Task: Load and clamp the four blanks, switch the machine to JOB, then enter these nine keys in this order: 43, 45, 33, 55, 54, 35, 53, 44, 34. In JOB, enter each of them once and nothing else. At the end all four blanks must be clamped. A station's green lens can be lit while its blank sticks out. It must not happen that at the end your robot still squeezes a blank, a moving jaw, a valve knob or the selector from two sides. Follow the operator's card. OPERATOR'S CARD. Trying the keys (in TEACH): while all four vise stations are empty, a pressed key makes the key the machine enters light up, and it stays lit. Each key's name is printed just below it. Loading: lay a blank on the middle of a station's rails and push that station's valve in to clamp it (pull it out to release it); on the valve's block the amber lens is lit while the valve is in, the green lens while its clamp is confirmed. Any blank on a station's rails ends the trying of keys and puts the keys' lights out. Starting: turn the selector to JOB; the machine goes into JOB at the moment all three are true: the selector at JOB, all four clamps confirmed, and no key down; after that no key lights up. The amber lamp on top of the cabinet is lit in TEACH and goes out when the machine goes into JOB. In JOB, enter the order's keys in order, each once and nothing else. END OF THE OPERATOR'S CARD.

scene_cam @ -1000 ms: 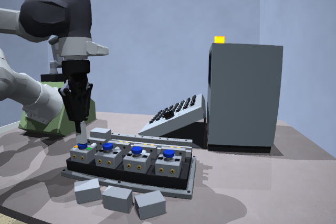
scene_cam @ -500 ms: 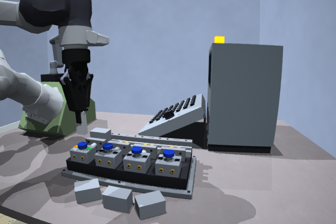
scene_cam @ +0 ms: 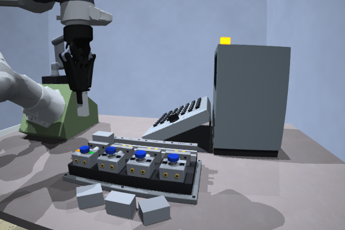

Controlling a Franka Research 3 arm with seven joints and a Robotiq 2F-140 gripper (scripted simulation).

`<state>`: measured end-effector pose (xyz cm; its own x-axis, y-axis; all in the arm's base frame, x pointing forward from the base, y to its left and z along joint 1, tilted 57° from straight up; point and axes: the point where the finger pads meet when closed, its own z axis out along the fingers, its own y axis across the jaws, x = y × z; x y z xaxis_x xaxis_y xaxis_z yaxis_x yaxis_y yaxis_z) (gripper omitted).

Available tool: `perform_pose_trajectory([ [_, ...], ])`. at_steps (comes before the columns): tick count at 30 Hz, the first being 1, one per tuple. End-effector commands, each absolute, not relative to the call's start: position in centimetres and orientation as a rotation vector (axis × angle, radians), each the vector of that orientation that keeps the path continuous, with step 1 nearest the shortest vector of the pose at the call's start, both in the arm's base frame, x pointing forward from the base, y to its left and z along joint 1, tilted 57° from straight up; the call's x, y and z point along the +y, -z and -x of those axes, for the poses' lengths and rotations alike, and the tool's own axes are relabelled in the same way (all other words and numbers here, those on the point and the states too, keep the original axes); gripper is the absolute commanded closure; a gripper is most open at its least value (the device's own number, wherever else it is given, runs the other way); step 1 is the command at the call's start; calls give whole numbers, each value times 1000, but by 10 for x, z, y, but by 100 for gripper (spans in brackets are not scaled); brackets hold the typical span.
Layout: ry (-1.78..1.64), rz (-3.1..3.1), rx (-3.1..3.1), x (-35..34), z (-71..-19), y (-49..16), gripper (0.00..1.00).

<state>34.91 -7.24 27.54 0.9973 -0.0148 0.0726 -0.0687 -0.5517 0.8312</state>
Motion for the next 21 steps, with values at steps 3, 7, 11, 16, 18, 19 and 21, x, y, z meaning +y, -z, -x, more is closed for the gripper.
perform_pose_trajectory([
  [3,-44,-2145,-61,-59,-343,-287,100],
  [7,-44,-2145,-61,-54,-343,-290,100],
  [11,-44,-2145,-61,-51,-343,-292,100],
  [16,-44,-2145,-61,-49,-343,-293,100],
  [18,-43,-2145,-57,-49,-343,-294,100],
  [19,-31,-2146,-35,-50,-345,-296,100],
  [21,34,-2147,90,-57,-357,-309,100],
])
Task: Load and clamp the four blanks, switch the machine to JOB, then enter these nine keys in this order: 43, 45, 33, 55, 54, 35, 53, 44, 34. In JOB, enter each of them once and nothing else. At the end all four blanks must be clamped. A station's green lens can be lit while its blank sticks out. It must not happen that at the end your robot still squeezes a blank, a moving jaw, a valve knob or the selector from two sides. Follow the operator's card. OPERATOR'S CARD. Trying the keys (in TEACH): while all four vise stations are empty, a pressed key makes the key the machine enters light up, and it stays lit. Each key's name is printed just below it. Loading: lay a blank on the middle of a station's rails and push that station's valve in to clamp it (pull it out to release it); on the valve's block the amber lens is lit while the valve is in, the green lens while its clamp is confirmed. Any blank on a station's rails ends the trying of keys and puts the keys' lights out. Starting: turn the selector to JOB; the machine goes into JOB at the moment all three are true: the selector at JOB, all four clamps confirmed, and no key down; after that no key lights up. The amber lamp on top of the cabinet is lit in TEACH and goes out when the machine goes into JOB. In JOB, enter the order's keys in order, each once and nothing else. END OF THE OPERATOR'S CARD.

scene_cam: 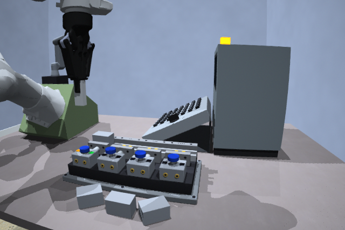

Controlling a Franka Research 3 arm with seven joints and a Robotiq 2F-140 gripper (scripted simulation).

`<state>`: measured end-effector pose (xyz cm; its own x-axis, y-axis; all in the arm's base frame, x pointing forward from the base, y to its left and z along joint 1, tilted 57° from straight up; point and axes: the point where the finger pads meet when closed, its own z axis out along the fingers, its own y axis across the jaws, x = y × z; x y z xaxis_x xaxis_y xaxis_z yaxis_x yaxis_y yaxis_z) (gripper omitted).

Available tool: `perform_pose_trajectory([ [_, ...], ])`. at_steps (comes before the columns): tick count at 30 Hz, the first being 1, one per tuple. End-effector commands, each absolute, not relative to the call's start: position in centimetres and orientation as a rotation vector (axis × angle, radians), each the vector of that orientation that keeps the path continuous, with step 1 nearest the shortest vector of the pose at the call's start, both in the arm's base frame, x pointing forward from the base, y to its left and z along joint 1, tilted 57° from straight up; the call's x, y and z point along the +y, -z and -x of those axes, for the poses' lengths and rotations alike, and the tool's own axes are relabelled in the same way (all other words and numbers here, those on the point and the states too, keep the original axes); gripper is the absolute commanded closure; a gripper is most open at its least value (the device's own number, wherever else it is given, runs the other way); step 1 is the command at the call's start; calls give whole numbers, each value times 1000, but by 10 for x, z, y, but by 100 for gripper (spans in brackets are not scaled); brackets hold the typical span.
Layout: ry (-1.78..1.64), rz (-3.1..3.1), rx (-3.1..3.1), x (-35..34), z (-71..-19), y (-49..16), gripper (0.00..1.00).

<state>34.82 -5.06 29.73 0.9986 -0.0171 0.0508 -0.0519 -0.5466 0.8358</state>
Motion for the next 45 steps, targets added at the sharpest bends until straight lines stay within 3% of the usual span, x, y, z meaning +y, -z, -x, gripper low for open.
perform_pose_trajectory([
  [1,85,-2142,187,-63,-367,-320,100],
  [10,180,-2122,372,-101,-404,-374,100],
  [11,188,-2121,385,-101,-404,-374,60],
  [45,335,-2069,636,-101,-404,-374,60],
])
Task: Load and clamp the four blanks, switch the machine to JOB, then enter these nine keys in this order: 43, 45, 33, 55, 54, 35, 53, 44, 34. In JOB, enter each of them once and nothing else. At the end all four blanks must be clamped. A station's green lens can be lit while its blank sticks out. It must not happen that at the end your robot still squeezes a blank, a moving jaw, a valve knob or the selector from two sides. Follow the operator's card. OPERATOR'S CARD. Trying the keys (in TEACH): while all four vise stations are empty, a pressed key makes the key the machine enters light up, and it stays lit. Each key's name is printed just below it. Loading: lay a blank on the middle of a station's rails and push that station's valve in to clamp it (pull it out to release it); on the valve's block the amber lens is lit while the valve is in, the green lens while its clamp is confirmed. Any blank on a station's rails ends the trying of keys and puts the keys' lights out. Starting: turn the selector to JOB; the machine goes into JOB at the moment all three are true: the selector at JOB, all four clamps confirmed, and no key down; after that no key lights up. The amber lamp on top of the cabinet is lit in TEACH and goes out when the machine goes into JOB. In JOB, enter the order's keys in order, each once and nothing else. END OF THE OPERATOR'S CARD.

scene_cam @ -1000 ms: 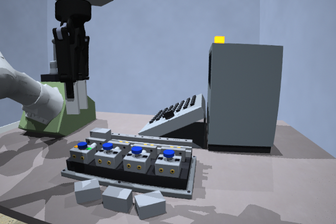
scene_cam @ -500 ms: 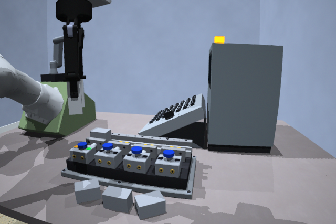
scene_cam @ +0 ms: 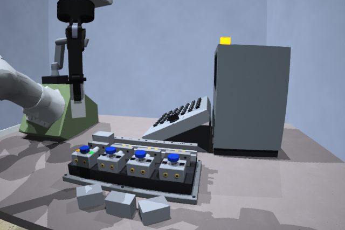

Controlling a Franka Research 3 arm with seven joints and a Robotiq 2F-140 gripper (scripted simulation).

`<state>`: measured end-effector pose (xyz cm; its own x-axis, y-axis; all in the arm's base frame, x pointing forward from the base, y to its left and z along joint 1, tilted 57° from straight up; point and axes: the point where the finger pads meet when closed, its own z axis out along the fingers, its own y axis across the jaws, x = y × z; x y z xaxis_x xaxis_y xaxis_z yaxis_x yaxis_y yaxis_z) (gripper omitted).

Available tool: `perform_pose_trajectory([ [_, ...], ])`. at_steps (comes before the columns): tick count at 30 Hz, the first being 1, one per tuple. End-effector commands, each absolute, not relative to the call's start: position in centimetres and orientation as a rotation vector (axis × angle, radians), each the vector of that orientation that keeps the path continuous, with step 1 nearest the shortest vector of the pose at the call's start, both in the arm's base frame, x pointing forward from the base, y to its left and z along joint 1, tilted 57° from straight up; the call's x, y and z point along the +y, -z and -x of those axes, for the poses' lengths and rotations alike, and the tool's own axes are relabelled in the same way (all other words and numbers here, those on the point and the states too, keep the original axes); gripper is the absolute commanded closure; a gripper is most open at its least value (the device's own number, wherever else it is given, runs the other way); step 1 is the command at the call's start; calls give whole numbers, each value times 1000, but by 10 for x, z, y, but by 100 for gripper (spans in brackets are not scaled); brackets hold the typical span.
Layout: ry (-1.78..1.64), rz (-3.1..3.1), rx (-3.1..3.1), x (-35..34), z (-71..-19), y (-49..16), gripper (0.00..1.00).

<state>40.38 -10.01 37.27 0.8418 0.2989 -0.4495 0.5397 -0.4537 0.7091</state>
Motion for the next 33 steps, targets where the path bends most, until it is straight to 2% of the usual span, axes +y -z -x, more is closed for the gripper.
perform_pose_trajectory([
  [1,335,-2069,636,-101,-404,-374,60],
  [16,335,-2069,637,-115,-404,-365,60],
  [33,335,-2069,637,-179,-405,-324,60],
])
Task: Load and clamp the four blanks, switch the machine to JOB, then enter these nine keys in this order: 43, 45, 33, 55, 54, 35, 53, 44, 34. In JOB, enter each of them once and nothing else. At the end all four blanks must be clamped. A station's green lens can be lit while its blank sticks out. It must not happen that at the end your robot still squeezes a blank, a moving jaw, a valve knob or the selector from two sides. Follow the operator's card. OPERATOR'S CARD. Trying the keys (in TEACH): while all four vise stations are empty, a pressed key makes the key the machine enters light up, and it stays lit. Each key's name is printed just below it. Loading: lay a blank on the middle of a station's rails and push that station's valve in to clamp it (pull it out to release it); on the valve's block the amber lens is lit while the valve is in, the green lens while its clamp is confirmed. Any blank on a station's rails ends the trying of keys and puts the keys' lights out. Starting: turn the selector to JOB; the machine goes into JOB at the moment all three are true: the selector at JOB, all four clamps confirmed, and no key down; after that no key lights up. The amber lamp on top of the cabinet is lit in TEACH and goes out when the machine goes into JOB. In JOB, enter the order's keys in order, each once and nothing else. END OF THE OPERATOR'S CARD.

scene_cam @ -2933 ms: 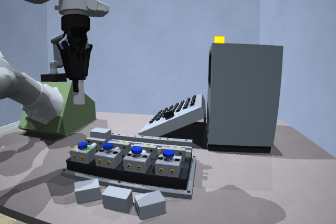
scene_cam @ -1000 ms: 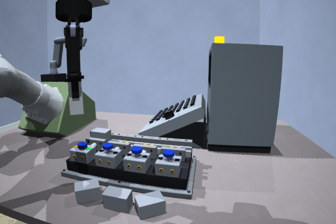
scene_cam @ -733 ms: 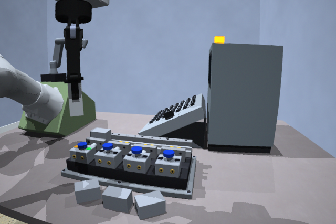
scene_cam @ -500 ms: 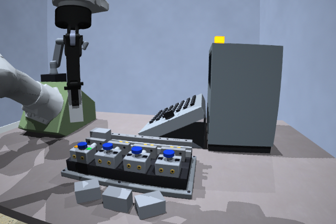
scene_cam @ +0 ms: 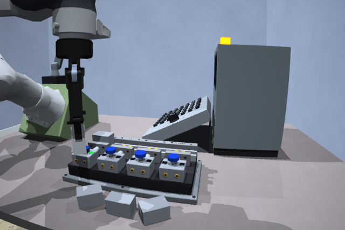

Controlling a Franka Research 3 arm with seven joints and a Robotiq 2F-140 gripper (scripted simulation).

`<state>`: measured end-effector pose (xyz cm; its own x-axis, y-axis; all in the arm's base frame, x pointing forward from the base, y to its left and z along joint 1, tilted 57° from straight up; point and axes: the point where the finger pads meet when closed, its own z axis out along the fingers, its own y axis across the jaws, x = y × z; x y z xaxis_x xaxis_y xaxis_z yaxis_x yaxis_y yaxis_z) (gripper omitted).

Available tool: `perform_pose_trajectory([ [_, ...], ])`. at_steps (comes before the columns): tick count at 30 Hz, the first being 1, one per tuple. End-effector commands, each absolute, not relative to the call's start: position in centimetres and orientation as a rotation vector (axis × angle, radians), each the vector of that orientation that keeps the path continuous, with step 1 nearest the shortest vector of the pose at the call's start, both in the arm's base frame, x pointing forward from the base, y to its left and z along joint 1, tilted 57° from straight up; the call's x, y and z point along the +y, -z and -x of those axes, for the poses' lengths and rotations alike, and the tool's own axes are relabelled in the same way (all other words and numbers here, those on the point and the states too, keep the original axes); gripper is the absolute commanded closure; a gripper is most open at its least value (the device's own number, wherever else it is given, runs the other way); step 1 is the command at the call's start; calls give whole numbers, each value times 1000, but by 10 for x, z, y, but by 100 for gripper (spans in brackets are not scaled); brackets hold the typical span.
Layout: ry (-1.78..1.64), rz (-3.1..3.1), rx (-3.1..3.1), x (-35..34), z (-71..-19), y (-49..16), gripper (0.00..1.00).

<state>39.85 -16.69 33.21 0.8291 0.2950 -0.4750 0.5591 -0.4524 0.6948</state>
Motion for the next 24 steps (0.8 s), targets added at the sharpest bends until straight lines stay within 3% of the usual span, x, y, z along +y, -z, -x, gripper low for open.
perform_pose_trajectory([
  [1,335,-2069,637,-184,-405,-321,60],
  [24,335,-2069,637,-251,-406,-277,60],
])
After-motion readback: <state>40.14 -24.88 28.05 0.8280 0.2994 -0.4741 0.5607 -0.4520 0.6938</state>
